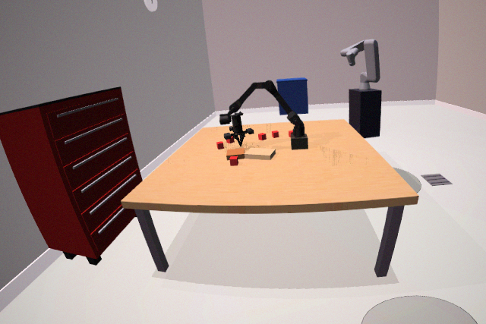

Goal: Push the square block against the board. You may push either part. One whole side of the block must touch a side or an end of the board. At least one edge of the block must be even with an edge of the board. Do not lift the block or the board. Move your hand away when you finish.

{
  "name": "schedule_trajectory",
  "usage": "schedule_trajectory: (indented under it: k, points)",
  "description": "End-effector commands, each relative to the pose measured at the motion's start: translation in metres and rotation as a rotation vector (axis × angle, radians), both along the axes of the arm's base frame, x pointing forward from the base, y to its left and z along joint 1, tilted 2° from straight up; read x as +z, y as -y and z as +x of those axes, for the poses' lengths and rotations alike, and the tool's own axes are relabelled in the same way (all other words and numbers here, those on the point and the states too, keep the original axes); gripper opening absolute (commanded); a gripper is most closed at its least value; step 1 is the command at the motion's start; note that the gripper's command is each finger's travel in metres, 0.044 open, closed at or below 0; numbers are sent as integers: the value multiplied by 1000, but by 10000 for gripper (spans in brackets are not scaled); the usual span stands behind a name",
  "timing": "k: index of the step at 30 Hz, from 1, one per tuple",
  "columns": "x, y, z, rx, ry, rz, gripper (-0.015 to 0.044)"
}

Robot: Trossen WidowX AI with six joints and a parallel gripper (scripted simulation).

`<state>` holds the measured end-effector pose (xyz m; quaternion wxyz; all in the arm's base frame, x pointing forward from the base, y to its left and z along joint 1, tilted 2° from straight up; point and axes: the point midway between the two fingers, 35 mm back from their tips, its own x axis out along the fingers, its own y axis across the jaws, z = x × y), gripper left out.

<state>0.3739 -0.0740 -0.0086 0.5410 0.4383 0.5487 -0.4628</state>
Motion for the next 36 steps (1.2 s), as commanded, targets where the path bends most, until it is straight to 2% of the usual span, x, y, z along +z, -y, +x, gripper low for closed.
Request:
schedule_trajectory:
  k: [1, 8, 36]
  points:
    - [36, 0, 6, -1, 37, -6, 0]
    - [36, -3, 9, 51, 36, -6, 0]
    - [37, -60, 43, 1017, 15, 8, 0]
